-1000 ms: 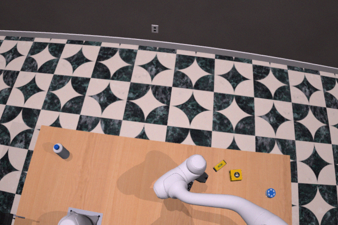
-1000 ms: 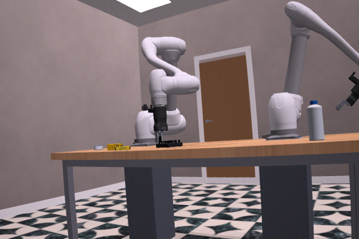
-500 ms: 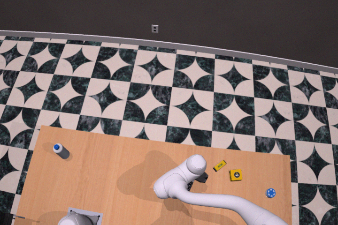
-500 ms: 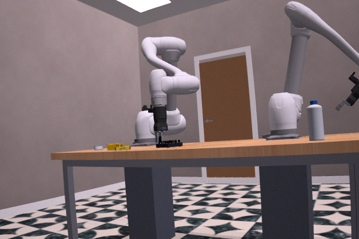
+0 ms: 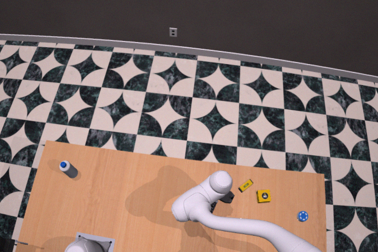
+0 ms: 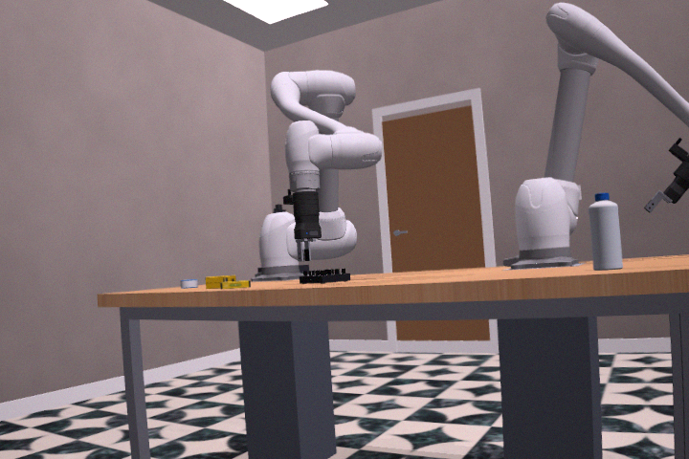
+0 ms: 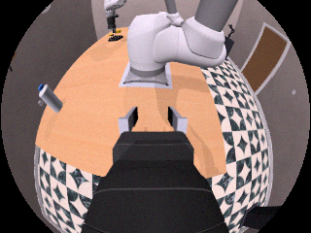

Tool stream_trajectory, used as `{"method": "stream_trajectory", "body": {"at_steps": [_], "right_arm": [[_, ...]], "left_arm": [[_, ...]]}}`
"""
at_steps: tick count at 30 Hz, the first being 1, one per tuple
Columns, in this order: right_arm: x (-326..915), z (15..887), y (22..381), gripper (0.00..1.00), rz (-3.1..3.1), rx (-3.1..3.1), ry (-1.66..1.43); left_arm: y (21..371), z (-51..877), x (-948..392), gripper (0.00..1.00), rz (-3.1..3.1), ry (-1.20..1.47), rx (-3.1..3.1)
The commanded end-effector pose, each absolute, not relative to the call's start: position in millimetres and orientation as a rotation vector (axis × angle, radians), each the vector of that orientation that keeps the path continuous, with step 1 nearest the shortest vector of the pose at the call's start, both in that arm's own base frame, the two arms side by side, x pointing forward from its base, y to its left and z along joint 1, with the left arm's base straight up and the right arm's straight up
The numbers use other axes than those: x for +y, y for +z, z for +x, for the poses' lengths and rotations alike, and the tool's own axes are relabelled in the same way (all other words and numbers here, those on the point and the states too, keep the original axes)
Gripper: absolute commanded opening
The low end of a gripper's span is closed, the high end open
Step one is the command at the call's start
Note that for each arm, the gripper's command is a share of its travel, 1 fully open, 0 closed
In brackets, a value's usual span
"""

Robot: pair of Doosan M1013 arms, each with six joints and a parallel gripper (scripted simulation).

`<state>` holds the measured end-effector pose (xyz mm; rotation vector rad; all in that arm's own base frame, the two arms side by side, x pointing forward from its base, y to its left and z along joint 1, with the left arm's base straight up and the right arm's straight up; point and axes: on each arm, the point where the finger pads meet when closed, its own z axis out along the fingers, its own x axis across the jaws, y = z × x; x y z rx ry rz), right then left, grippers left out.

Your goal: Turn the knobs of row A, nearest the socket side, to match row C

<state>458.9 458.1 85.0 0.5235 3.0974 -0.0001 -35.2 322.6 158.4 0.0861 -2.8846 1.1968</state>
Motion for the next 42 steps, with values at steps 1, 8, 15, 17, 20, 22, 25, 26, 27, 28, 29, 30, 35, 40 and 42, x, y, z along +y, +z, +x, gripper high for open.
{"method": "stream_trajectory", "body": {"at_steps": [1,8,15,17,20,22,25,26,27,28,29,30,35,40,42], "right_arm": [[458,459,86,0.46,0.524,3.097,0.002],[458,460,87,0.46,0.464,3.106,0.002],[454,462,88,0.46,0.211,3.134,0.002],[453,464,88,0.46,0.069,3.140,0.002],[451,466,89,0.46,-0.102,3.139,0.002],[450,467,90,0.46,-0.218,3.133,0.002],[449,469,91,0.46,-0.391,3.116,0.002],[449,470,91,0.46,-0.449,3.108,0.002],[449,470,91,0.46,-0.449,3.108,0.002],[449,470,91,0.46,-0.449,3.108,0.002],[448,471,92,0.46,-0.582,3.086,0.001],[448,472,92,0.46,-0.651,3.072,0.001],[447,474,93,0.46,-0.913,3.005,0.001],[447,476,95,0.46,-1.185,2.908,0.001],[447,477,95,0.46,-1.291,2.863,0.001]], "left_arm": [[159,-35,323,1.00,0.086,1.195,-2.885],[159,-35,323,1.00,0.086,1.195,-2.885],[159,-35,323,1.00,0.086,1.195,-2.885],[159,-35,323,1.00,0.086,1.195,-2.885],[159,-35,323,1.00,0.086,1.195,-2.885],[159,-35,323,1.00,0.086,1.195,-2.885],[159,-35,323,1.00,0.086,1.195,-2.885],[159,-35,323,1.00,0.086,1.195,-2.885],[159,-35,323,1.00,0.086,1.195,-2.885],[159,-35,323,1.00,0.086,1.195,-2.885],[159,-35,323,1.00,0.086,1.195,-2.885],[159,-35,323,1.00,0.086,1.195,-2.885],[159,-35,323,1.00,0.086,1.195,-2.885],[159,-35,323,1.00,0.086,1.195,-2.885],[159,-35,323,1.00,0.086,1.195,-2.885]]}}
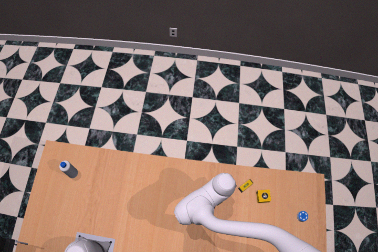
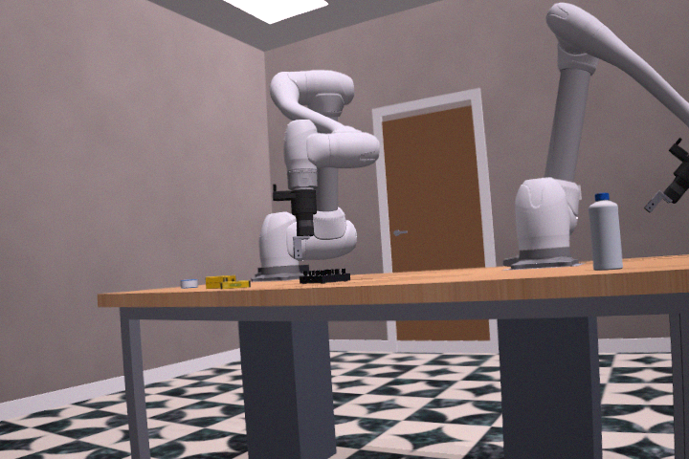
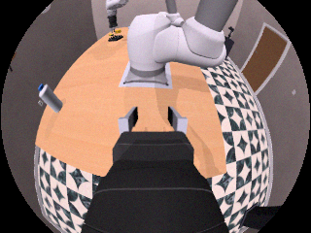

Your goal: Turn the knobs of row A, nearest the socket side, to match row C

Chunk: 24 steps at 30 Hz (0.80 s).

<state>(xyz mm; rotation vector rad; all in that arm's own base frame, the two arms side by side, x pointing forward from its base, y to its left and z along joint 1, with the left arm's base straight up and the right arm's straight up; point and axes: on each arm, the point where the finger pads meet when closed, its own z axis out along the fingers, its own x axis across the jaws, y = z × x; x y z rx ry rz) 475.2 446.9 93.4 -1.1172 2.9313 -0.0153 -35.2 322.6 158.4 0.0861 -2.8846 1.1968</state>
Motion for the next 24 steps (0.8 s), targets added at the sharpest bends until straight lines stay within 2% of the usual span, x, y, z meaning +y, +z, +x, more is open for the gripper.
{"method": "stream_trajectory", "body": {"at_steps": [1,24], "right_arm": [[447.5,477.0,95.4,0.46,-1.343,2.838,0.001],[453.8,476.0,100.8,0.46,-2.332,2.103,0.000]], "left_arm": [[158.8,-35.3,322.9,1.00,0.086,1.195,-2.885],[158.8,-35.3,322.9,1.00,0.086,1.195,-2.885]]}}
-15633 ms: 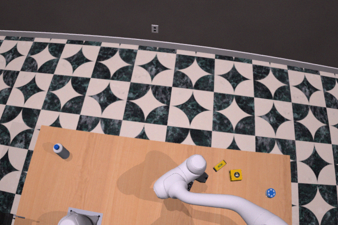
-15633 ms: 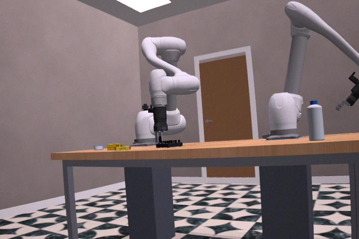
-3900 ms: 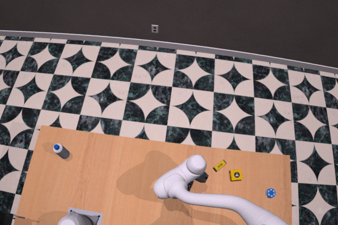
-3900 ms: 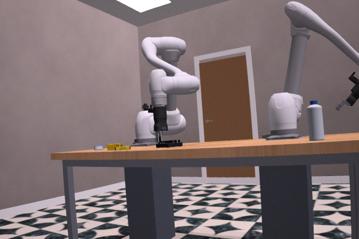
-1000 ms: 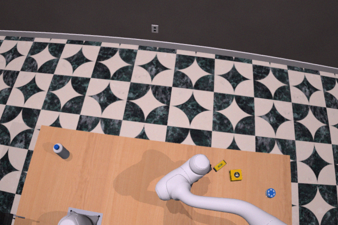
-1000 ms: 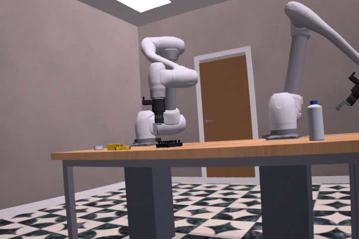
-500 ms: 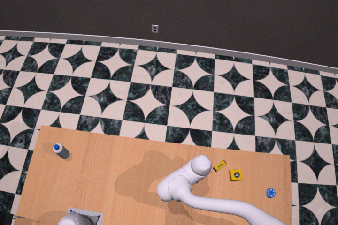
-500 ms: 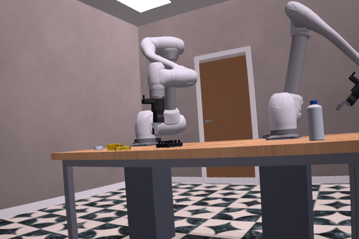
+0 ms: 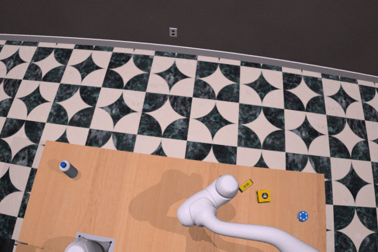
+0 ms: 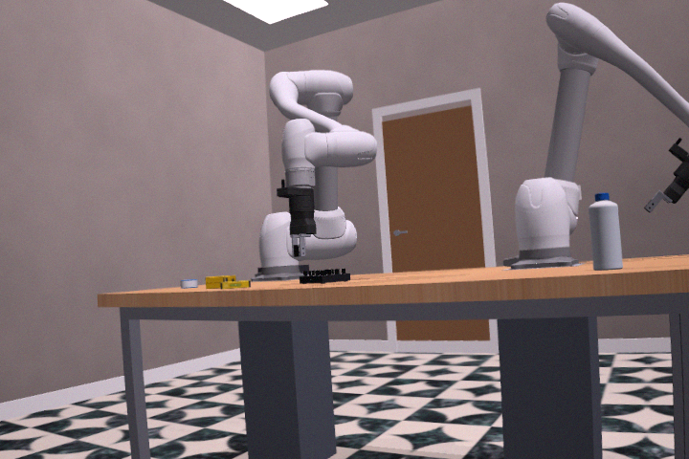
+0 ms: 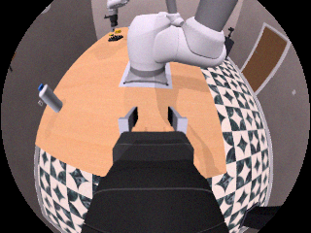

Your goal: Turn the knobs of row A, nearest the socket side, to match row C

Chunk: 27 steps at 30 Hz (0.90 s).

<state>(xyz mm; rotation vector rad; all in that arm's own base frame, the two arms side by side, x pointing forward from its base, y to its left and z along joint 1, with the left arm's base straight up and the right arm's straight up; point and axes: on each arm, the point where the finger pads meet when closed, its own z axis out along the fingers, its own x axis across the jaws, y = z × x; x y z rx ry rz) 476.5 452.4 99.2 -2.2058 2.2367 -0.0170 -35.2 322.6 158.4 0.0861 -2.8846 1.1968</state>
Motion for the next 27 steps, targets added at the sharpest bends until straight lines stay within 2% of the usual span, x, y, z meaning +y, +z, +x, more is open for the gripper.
{"method": "stream_trajectory", "body": {"at_steps": [1,27], "right_arm": [[454,476,101,0.46,-2.372,2.057,0.000],[459,459,106,0.46,-2.979,0.992,-0.001]], "left_arm": [[159,-35,323,1.00,0.086,1.195,-2.885],[159,-35,323,1.00,0.086,1.195,-2.885]]}}
